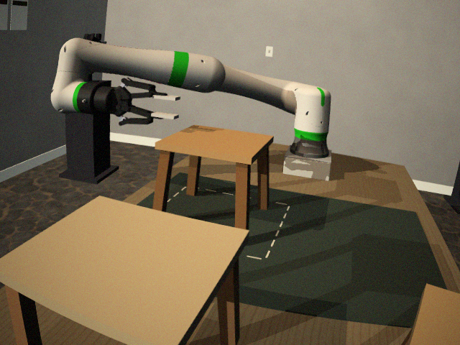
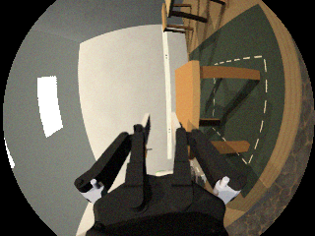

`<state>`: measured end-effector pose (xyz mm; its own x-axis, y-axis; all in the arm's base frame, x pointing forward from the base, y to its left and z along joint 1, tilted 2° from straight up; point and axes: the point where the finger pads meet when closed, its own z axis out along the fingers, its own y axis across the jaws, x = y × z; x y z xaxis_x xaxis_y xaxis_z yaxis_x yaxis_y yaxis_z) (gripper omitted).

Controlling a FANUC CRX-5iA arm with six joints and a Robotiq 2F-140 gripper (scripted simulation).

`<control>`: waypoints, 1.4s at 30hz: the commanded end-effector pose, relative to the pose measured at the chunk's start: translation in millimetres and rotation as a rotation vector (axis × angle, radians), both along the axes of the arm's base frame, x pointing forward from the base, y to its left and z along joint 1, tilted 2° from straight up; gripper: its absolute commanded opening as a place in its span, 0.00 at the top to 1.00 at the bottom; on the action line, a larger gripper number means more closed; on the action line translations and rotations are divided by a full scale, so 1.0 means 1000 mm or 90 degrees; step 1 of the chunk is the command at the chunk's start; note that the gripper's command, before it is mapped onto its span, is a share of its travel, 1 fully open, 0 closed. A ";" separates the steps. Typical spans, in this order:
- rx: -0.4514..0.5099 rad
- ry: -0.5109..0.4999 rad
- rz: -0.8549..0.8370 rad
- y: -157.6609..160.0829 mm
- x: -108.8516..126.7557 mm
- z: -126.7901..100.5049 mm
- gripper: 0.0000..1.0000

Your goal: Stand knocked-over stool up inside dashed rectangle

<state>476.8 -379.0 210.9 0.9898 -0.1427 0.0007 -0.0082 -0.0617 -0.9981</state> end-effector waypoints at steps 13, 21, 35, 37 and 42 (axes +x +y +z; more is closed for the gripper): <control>-0.001 -0.001 0.004 0.000 0.000 0.016 0.67; -0.001 -0.001 0.004 0.000 0.000 0.016 0.67; -0.001 -0.001 0.004 0.000 0.000 0.016 0.67; -0.001 -0.001 0.004 0.000 0.000 0.016 0.67; -0.001 -0.001 0.004 0.000 0.000 0.016 0.67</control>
<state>476.8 -378.2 225.8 0.9896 -0.1438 0.0006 -0.0083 -0.0609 -0.9981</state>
